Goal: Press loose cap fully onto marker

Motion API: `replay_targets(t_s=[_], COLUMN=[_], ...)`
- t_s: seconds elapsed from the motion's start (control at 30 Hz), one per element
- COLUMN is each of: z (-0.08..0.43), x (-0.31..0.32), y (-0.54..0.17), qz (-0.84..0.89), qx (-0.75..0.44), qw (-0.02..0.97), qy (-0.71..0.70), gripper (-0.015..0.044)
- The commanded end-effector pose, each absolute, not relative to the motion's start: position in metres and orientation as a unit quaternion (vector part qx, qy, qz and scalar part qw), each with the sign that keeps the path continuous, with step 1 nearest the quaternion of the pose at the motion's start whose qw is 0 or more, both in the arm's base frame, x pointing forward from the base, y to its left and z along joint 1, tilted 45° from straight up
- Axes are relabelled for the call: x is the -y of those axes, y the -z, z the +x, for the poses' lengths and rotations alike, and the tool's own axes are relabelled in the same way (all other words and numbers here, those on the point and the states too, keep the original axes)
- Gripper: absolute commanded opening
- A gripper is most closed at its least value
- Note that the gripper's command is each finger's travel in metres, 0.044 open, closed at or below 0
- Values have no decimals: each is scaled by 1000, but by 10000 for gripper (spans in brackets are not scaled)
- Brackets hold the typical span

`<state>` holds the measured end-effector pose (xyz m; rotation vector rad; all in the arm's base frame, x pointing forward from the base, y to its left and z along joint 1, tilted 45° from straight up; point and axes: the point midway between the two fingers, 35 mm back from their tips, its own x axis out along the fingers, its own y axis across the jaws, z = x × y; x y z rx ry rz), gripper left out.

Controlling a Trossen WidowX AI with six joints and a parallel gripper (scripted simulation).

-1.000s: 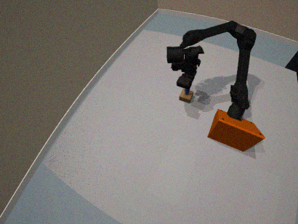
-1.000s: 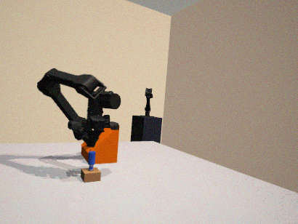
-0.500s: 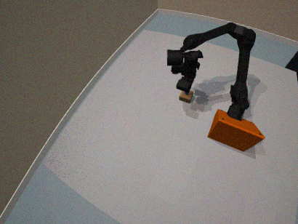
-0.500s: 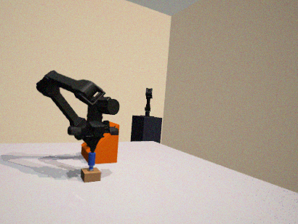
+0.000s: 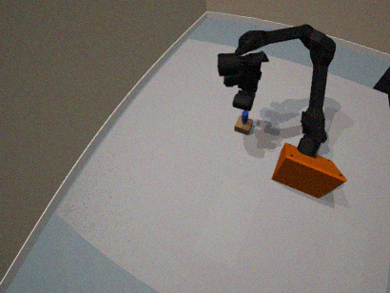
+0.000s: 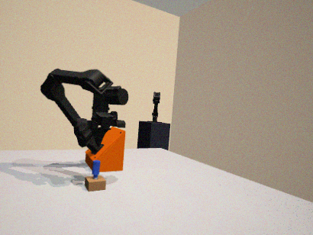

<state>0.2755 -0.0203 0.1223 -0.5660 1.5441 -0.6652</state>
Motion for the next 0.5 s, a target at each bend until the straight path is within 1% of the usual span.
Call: replay_targets(t_s=[0.0, 0.1, 0.47], z=[276, 276, 276], x=[-5, -5, -5], y=[-147, -147, -147], qz=[-263, -263, -263], qx=[-676, -676, -676], qw=[632, 632, 632], qy=[274, 274, 274], gripper=[0, 0, 289])
